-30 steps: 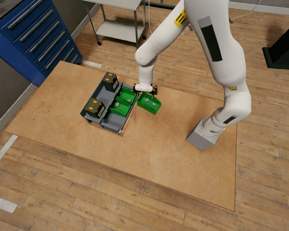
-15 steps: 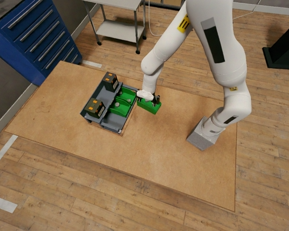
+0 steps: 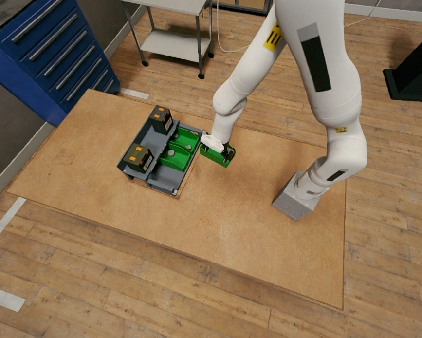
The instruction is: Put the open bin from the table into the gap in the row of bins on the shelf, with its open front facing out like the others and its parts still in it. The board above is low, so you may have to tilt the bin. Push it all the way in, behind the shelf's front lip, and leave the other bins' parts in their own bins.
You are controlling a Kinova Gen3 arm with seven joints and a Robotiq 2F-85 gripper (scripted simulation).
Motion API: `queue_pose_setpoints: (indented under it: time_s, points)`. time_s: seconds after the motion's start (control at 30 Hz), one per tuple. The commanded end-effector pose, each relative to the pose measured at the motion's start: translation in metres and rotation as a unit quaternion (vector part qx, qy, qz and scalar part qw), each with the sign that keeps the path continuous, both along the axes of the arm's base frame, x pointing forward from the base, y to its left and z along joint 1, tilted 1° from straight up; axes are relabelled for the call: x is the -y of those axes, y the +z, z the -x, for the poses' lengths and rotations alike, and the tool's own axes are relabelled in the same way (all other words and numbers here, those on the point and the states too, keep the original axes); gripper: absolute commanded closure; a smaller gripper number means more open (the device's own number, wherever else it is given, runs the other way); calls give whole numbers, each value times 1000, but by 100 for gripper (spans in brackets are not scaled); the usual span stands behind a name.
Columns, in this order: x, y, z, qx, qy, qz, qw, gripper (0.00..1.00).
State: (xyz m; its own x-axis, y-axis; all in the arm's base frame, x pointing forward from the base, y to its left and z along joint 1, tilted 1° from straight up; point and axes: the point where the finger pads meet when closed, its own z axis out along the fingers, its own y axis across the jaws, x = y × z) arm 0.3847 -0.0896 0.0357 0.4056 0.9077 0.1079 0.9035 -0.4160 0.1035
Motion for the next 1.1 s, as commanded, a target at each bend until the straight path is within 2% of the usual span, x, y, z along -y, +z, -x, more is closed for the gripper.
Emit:
queue_pose_setpoints:
  time_s: [0.0, 0.13, 0.53, 0.7, 1.07]
  points:
    - [2, 1, -1, 5, -25, -4, 1000, 0]
    - [9, 4, -4, 22, -126, -20, 992, 0]
    - [9, 4, -4, 22, -126, -20, 992, 0]
    - [13, 6, -6, 42, -251, -39, 966, 0]
    - [13, 6, -6, 42, -251, -39, 966, 0]
